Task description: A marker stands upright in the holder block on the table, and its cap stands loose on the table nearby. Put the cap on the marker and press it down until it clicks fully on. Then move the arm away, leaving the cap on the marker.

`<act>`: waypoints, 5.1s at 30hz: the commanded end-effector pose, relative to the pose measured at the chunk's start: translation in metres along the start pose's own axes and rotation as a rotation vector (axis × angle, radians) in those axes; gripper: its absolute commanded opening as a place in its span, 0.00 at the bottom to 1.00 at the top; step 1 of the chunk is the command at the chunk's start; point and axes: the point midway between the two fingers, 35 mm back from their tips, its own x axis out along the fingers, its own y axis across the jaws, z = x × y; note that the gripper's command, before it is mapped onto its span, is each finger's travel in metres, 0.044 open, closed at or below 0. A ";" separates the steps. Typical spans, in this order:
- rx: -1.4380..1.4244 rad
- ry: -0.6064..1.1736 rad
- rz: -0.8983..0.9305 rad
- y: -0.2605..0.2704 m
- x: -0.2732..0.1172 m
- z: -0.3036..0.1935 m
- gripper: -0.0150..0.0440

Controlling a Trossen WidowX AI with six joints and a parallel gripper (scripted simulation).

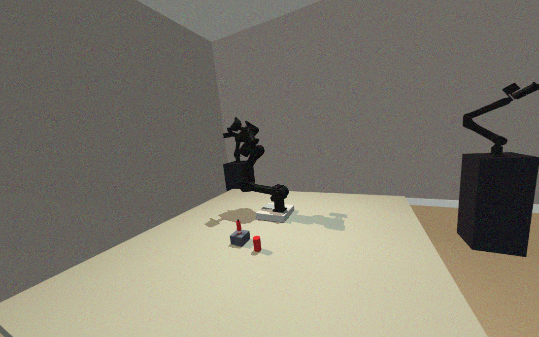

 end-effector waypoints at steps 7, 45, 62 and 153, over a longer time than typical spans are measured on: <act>0.081 0.295 -0.008 0.008 -0.003 -0.095 0.68; -0.005 1.590 -1.031 -0.170 -0.347 -0.371 0.68; -0.338 1.685 -1.972 -0.264 -0.520 -0.248 0.68; -1.000 0.612 -3.294 -0.204 -0.671 0.037 0.31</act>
